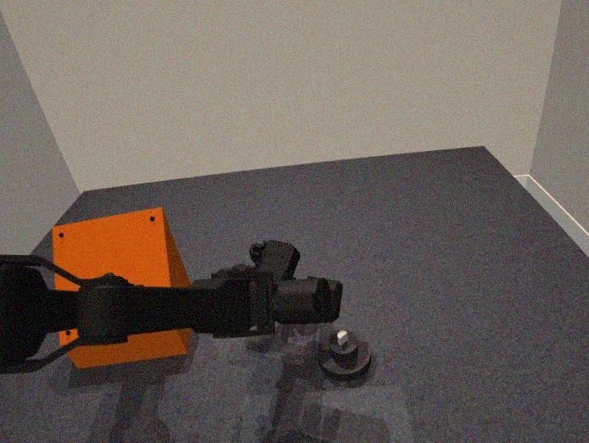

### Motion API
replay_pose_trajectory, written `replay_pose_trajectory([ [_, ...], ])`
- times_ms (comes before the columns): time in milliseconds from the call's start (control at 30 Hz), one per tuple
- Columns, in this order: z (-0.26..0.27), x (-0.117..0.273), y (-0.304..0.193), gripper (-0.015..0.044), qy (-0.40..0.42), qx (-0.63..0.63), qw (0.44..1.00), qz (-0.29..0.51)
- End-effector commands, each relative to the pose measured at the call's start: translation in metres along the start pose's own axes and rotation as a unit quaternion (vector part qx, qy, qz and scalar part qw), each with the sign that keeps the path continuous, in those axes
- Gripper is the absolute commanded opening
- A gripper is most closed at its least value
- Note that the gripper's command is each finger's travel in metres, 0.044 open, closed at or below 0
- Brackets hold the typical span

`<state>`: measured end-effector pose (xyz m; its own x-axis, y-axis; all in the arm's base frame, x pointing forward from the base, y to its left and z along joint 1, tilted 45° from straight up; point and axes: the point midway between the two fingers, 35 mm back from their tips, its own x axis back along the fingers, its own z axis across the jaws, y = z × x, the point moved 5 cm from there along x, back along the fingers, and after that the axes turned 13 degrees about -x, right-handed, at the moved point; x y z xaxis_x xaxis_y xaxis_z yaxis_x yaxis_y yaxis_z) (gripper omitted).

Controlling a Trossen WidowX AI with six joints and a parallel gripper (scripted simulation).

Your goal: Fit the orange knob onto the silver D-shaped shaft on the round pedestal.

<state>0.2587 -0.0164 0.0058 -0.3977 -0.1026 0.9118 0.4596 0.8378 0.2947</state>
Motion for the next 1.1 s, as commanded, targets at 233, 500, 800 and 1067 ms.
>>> replay_pose_trajectory([
  [233,0.000,0.000,0.000,0.0260,0.000,0.000,1.000,-0.001],
  [500,0.000,0.000,0.000,0.0391,0.000,0.000,1.000,-0.001],
  [800,0.000,0.004,0.007,0.0440,0.001,0.000,1.000,-0.001],
  [1067,0.014,0.046,0.065,0.0440,0.000,-0.001,1.000,-0.002],
])
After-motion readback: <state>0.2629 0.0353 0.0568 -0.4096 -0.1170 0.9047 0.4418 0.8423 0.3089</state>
